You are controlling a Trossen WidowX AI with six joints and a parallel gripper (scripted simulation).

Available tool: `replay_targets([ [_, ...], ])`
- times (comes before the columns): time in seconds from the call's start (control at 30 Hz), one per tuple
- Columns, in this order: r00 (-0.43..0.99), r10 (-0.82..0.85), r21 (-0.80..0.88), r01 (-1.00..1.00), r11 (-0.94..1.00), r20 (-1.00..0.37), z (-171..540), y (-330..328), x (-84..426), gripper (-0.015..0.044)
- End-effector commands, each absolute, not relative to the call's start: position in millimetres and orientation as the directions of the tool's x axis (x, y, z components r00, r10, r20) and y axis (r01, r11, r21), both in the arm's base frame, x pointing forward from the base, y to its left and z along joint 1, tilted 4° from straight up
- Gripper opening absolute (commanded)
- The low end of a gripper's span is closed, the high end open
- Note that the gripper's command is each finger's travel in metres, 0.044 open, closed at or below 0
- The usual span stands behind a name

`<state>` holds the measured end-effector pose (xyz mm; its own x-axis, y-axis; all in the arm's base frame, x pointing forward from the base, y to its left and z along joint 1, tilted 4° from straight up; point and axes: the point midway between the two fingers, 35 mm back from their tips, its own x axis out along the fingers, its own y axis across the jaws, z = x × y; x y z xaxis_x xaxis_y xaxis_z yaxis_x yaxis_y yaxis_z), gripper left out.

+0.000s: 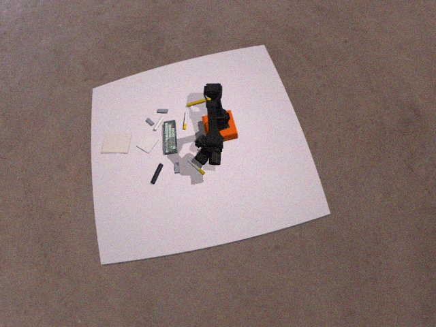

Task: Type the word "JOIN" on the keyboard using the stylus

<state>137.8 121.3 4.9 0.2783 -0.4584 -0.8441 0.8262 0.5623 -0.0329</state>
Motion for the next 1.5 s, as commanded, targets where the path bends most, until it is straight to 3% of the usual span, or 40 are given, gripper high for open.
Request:
replay_targets([
  [0.0,0.28,-0.463,-0.036,0.825,0.564,-0.841,1.0,119.5,137.9,0.015],
  [1.03,0.28,-0.463,-0.036,0.825,0.564,-0.841,-28.0,117.3,138.0,0.015],
  [1.2,0.277,-0.46,-0.033,0.828,0.56,-0.843,-26.7,118.3,137.8,0.0019],
  [1.47,0.277,-0.46,-0.033,0.828,0.56,-0.843,-26.7,118.3,137.8,0.0],
])
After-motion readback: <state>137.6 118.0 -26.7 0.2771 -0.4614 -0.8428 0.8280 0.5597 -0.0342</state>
